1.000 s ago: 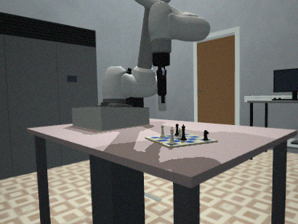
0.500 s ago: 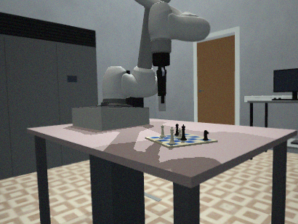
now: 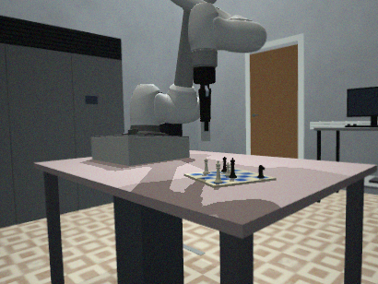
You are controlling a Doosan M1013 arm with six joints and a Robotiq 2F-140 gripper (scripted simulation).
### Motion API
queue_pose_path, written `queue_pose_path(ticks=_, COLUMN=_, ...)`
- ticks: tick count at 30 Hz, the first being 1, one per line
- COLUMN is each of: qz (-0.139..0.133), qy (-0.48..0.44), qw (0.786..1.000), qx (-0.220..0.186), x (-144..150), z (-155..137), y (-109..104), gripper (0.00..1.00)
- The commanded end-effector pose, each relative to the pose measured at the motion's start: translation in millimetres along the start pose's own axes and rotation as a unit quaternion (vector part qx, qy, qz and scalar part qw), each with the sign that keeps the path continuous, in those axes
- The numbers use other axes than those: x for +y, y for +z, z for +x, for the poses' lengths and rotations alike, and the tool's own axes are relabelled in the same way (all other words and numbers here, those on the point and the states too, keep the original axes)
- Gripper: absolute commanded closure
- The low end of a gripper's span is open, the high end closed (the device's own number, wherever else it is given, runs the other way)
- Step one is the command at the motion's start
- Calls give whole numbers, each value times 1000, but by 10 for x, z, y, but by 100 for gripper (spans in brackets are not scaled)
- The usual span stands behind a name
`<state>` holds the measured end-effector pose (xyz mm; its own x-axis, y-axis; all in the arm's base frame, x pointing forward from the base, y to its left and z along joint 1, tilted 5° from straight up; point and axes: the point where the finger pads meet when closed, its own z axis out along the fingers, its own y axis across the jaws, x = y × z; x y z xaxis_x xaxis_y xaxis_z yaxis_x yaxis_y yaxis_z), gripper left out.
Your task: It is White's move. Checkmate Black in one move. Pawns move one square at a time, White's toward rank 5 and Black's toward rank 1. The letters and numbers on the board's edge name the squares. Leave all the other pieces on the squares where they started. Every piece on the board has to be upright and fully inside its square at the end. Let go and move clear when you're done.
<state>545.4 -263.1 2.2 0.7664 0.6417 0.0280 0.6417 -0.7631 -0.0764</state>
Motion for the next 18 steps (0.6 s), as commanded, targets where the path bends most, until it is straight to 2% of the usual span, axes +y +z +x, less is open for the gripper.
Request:
queue_pose_path(ticks=1, qz=0, qy=0, qw=1000, qx=0, x=0, z=0, y=3, gripper=75)
queue_pose_path(ticks=18, qz=0, qy=0, qw=1000, qx=0, x=0, z=0, y=138, gripper=75)
